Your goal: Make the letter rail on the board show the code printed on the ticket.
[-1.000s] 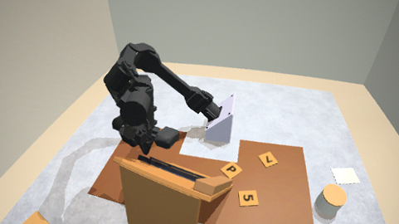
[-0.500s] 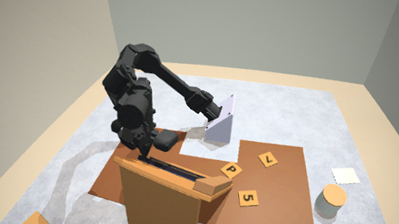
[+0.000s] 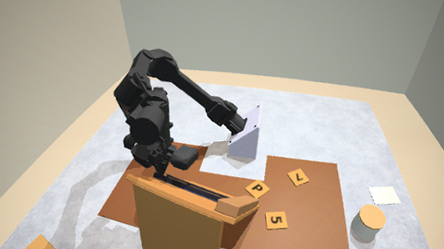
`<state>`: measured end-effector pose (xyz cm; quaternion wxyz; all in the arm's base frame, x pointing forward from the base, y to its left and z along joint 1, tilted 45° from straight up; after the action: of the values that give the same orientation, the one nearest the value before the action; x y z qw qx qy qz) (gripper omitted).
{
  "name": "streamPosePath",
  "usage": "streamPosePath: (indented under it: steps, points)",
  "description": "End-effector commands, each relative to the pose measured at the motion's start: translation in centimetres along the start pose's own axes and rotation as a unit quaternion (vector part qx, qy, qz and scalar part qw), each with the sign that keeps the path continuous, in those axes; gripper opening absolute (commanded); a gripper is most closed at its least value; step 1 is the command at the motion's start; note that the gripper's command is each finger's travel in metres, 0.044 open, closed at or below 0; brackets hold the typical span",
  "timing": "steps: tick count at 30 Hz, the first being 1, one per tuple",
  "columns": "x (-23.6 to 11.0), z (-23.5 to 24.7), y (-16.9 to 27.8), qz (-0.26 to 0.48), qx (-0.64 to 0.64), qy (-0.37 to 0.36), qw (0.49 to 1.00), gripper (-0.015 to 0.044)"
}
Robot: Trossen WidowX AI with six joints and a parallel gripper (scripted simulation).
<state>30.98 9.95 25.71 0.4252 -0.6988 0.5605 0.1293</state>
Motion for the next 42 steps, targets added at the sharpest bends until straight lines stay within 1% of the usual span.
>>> streamPosePath:
  steps: [1, 42]
  points:
    - [-0.1, 0.2, 0.1, 0.000, 0.001, 0.000, 1.000, 0.0000]
    - [0.0, 1.5, 0.4, 0.000, 0.001, 0.000, 1.000, 0.0000]
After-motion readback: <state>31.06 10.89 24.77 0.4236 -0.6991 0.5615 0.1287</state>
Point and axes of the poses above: the point midway between the two fingers, 35 mm back from their tips, its own x axis out along the fingers, its own z axis across the jaws, y = z × x, the point moved 8 cm from there along -x, back along the fingers, and after that the axes turned 12 degrees about x, right-handed, at the moved point
